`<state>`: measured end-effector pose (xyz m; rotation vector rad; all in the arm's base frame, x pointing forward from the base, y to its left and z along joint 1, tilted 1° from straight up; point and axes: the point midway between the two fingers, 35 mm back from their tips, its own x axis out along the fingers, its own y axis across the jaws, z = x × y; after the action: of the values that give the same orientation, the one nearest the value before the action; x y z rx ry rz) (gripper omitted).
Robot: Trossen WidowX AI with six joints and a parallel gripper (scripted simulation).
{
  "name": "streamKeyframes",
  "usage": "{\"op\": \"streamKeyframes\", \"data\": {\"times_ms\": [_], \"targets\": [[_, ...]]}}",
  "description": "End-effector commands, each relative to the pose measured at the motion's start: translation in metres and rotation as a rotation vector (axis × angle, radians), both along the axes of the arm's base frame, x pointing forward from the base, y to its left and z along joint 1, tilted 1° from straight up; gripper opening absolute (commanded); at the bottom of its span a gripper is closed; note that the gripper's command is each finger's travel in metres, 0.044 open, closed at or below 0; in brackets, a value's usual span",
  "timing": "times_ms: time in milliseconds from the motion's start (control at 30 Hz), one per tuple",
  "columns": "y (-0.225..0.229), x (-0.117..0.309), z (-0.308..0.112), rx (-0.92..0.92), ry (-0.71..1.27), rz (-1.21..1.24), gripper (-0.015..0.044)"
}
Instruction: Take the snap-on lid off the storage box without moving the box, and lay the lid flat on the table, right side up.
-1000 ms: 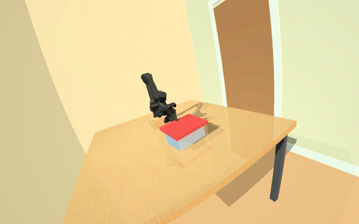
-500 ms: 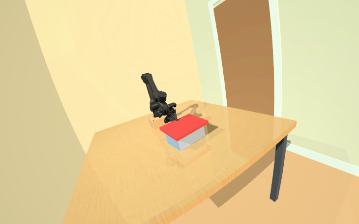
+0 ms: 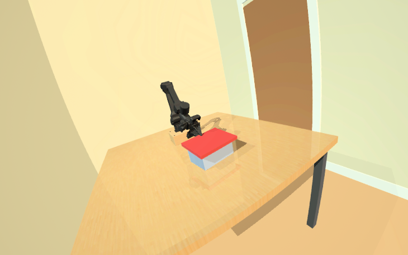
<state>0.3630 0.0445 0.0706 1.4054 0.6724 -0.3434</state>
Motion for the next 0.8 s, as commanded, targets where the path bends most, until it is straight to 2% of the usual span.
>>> {"op": "streamKeyframes", "data": {"times_ms": [0, 767], "targets": [[0.0, 0.0, 0.006, 0.001, -0.003, -0.002, 0.0], [0.002, 0.006, 0.036, 0.001, -0.004, -0.002, 0.0]]}}
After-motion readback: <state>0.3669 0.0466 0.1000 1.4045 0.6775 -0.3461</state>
